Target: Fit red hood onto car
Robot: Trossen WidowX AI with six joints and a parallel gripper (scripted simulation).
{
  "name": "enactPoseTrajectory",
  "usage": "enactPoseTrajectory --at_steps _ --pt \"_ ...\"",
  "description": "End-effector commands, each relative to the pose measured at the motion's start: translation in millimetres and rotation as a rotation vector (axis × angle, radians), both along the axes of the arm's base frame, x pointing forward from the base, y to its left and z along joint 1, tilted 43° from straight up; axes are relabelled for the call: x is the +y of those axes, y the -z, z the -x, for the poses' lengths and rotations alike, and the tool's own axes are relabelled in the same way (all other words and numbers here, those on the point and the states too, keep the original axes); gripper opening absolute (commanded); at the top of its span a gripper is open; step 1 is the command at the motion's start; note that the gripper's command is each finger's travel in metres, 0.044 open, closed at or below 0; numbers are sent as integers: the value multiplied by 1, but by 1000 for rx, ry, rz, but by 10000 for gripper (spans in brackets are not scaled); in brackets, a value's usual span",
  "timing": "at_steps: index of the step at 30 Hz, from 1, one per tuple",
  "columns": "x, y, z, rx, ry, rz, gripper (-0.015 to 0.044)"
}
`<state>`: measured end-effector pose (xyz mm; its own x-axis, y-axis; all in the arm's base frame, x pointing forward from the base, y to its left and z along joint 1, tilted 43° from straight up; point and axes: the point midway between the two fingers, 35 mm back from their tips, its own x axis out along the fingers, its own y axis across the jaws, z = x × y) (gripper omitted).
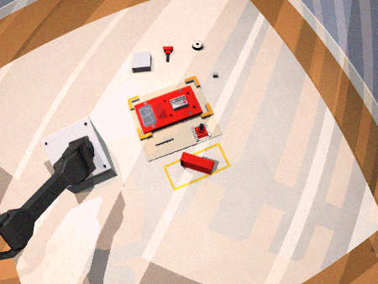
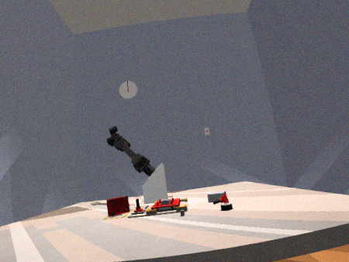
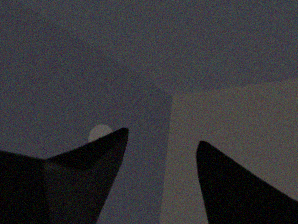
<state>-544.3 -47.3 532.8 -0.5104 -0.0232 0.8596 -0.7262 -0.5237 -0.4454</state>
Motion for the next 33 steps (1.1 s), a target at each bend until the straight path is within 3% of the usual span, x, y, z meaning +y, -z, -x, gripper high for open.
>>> enactPoseTrajectory --at_steps 1,4,9,21,33 --pt "-1 0 0 -2 -4 1 193" --pt "-22 2 0 -31 -58 13 114" --pt "-98 9 -6 -145 -257 51 0" --pt "-283 40 -80 -465 -729 103 0" --pt "-424 85 -229 -827 -1134 97 0"
